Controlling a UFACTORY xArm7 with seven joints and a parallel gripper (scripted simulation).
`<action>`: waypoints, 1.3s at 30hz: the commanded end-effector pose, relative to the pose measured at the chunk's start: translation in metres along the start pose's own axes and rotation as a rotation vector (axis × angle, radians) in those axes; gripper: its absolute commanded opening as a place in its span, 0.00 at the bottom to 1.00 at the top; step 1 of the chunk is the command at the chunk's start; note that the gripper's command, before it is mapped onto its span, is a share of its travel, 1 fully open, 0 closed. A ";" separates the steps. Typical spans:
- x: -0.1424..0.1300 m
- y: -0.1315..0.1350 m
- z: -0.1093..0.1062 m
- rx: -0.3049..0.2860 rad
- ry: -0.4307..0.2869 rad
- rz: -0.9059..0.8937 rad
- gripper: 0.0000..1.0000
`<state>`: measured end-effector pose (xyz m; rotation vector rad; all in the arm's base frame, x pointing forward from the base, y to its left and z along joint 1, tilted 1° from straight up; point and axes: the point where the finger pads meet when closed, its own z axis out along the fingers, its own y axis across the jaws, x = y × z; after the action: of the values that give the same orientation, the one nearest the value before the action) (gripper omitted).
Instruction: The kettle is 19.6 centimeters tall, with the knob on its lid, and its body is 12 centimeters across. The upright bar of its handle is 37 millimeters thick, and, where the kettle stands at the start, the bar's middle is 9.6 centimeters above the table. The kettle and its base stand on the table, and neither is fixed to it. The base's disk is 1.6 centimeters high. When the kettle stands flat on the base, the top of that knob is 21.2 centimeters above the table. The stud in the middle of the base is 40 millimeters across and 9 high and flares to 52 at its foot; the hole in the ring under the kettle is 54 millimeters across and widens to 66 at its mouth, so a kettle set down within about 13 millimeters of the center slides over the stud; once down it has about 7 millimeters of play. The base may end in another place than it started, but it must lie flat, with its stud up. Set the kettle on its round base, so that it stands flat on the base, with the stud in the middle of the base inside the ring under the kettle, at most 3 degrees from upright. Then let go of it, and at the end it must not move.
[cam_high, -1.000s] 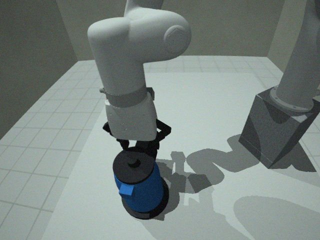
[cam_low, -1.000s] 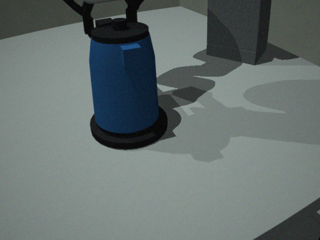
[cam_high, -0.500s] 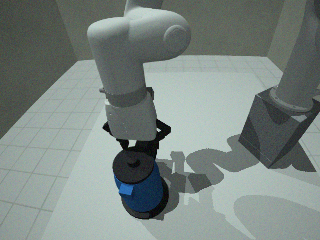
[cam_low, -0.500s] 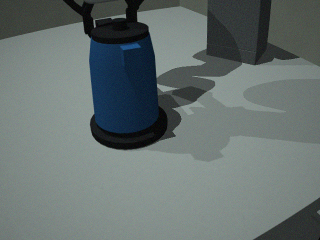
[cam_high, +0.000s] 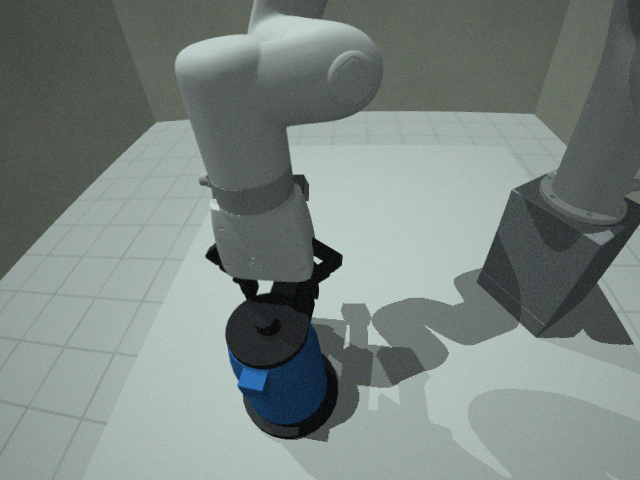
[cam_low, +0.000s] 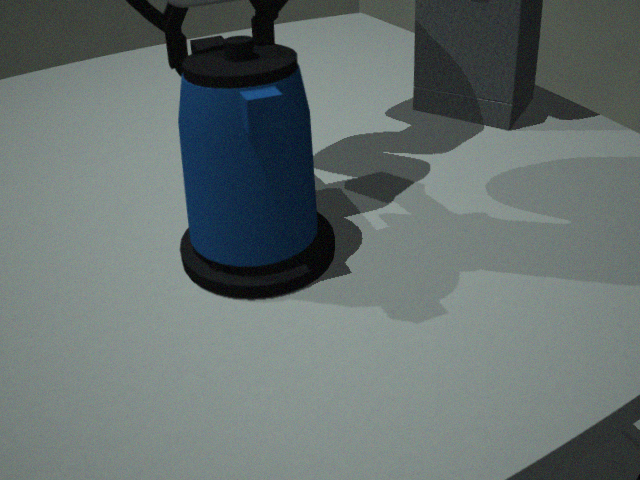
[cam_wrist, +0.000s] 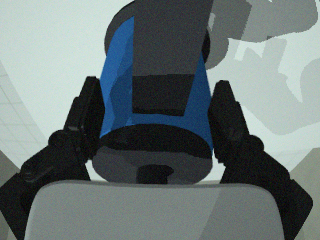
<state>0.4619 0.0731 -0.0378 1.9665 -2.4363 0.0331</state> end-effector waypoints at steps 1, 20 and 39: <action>-0.001 -0.002 -0.001 0.004 -0.001 0.000 0.81; -0.001 -0.001 -0.045 0.004 -0.001 0.000 0.81; 0.000 -0.001 -0.160 0.004 -0.001 0.000 0.81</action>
<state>0.4621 0.0778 0.1084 1.9700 -2.4379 0.0380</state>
